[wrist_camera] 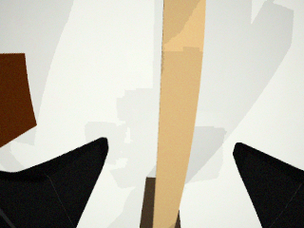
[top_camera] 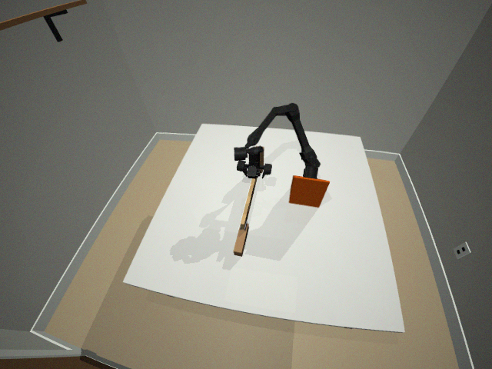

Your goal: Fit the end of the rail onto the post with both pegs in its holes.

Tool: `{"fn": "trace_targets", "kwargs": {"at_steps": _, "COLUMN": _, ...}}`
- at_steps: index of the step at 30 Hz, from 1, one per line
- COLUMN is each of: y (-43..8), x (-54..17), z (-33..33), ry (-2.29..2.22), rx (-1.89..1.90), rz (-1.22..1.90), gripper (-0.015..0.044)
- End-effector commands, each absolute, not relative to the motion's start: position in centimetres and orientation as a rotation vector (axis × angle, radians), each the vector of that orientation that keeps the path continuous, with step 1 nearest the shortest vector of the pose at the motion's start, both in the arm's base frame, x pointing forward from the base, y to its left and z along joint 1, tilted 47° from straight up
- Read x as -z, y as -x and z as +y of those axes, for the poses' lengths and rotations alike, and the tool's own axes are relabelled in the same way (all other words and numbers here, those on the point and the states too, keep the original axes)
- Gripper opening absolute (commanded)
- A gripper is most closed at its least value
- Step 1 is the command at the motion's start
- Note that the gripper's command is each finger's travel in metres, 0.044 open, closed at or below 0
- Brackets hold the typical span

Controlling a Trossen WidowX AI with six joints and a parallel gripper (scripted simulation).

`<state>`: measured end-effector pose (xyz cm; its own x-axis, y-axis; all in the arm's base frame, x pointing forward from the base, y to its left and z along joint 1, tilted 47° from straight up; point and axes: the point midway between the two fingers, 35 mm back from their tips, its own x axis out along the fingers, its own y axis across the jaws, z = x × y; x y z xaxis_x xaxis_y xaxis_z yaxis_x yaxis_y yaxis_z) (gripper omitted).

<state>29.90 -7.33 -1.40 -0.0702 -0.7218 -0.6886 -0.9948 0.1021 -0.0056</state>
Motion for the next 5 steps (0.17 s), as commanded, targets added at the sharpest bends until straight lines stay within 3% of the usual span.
{"fn": "trace_targets", "kwargs": {"at_steps": 1, "y": -29.89, "x": 1.42, "z": -7.33, "ry": 1.665, "rx": -0.658, "rz": 1.851, "gripper": 0.044}}
{"fn": "trace_targets", "kwargs": {"at_steps": 5, "y": -29.89, "x": 1.42, "z": -7.33, "ry": 1.665, "rx": -0.658, "rz": 1.851, "gripper": 0.044}}
